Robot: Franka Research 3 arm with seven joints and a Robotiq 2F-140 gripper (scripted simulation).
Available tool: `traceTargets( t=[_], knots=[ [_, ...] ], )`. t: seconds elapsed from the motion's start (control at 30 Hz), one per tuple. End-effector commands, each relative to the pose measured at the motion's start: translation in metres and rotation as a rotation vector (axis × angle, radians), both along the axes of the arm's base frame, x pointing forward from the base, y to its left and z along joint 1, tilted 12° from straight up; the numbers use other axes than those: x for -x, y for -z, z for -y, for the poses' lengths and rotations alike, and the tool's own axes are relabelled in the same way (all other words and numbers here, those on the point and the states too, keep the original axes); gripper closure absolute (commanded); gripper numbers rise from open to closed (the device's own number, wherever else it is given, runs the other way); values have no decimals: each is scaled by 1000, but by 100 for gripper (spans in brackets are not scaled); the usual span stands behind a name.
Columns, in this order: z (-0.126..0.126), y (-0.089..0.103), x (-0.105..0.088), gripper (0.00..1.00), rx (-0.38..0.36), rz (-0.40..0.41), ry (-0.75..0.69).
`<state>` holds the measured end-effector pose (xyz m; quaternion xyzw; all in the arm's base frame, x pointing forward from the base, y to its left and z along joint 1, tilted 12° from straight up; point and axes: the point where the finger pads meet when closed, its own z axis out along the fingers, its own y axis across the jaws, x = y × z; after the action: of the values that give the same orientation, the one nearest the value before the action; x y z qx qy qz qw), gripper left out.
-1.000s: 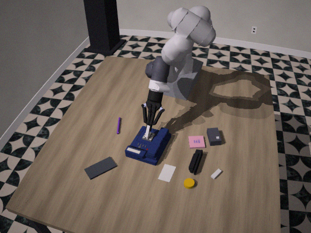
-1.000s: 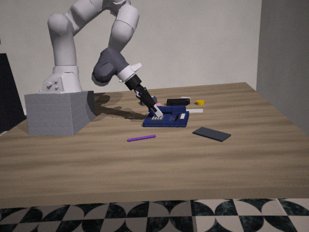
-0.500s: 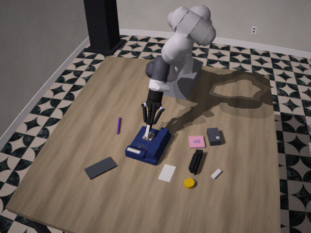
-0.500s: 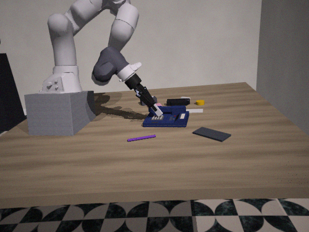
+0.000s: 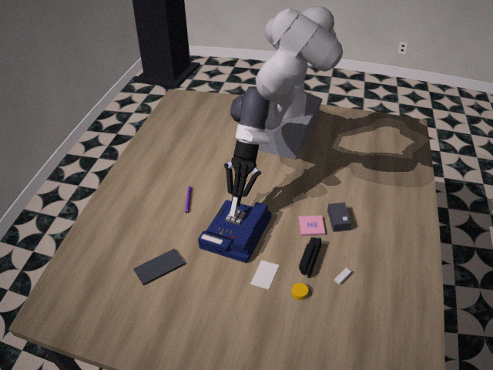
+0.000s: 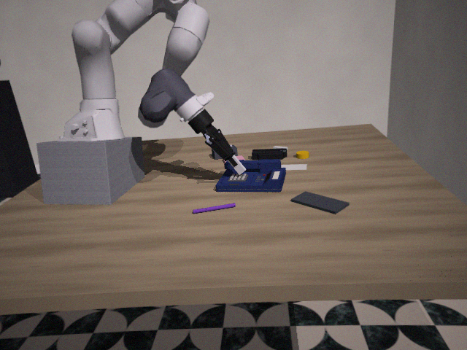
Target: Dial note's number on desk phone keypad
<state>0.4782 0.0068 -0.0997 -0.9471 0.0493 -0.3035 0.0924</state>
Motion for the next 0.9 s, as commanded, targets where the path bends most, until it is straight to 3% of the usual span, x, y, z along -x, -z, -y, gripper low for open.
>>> traceTargets(
  t=[0.0,0.87],
  knots=[
    [0,-1,0,100,1,-1,-3],
    [-1,4,0,100,1,-1,-3]
  ],
)
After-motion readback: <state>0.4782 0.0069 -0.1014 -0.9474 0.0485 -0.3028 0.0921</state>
